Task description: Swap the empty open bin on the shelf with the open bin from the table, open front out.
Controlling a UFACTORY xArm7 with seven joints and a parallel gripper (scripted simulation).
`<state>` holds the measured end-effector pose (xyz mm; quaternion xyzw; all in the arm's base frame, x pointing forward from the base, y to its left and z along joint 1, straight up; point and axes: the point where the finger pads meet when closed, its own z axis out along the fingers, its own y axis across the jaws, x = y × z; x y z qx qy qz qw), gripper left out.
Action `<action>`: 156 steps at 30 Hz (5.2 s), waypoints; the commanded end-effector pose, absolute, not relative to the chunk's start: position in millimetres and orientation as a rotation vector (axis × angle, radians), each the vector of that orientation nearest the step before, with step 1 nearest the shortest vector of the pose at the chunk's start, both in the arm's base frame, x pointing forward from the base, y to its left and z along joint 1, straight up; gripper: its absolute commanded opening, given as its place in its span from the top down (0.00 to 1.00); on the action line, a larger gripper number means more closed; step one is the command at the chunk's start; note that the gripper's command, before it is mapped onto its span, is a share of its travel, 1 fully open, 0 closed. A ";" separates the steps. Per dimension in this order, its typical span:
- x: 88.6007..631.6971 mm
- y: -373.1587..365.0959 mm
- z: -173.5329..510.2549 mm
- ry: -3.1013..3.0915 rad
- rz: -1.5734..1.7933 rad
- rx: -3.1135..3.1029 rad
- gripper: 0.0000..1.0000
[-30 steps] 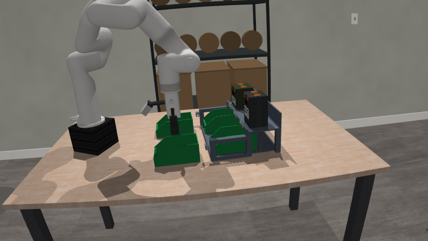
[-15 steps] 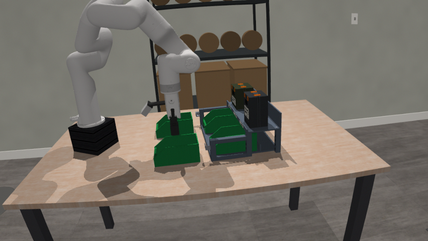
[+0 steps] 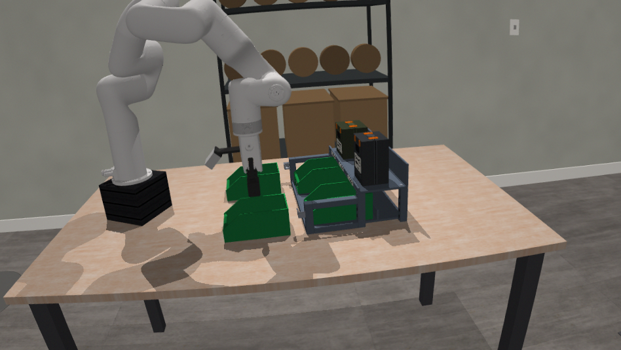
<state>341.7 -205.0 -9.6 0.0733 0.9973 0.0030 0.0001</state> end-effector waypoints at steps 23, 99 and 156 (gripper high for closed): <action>343.2 -205.8 -8.8 3.130 0.007 0.230 0.74; 343.3 -205.6 -50.8 3.130 0.007 0.230 1.00; 344.4 -189.0 -20.0 3.130 0.007 0.230 1.00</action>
